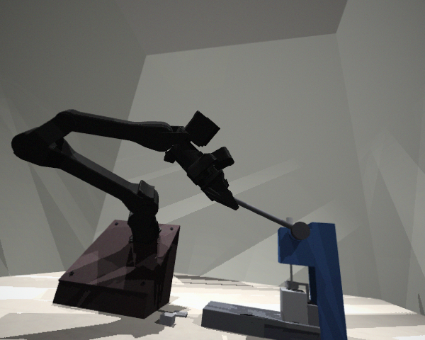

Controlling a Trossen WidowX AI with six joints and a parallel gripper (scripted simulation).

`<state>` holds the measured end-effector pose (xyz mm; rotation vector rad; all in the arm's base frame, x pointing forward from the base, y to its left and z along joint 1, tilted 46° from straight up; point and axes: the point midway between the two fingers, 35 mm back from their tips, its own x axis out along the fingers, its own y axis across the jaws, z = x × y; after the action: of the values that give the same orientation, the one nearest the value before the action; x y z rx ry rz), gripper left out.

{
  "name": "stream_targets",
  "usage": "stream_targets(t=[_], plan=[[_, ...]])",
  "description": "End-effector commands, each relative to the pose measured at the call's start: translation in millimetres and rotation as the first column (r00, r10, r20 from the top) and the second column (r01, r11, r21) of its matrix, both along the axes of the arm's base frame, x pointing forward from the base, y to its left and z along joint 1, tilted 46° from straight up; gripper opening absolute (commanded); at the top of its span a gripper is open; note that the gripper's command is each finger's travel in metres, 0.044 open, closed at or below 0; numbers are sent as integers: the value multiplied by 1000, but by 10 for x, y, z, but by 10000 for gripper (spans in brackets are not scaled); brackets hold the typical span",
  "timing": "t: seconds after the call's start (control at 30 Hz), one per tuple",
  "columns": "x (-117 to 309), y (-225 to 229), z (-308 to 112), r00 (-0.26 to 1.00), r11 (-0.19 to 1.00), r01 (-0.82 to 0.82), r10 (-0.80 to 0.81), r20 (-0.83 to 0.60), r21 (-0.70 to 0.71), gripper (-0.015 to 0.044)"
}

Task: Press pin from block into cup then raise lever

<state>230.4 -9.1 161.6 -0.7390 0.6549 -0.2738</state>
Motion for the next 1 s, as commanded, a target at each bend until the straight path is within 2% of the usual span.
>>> stream_targets(t=[0.0, 0.97], plan=[[-30, -80, -72, 1000, 1000, 23, -23, -19, -20, 0], [-56, -168, -160, 1000, 1000, 23, -23, -19, -20, 0]])
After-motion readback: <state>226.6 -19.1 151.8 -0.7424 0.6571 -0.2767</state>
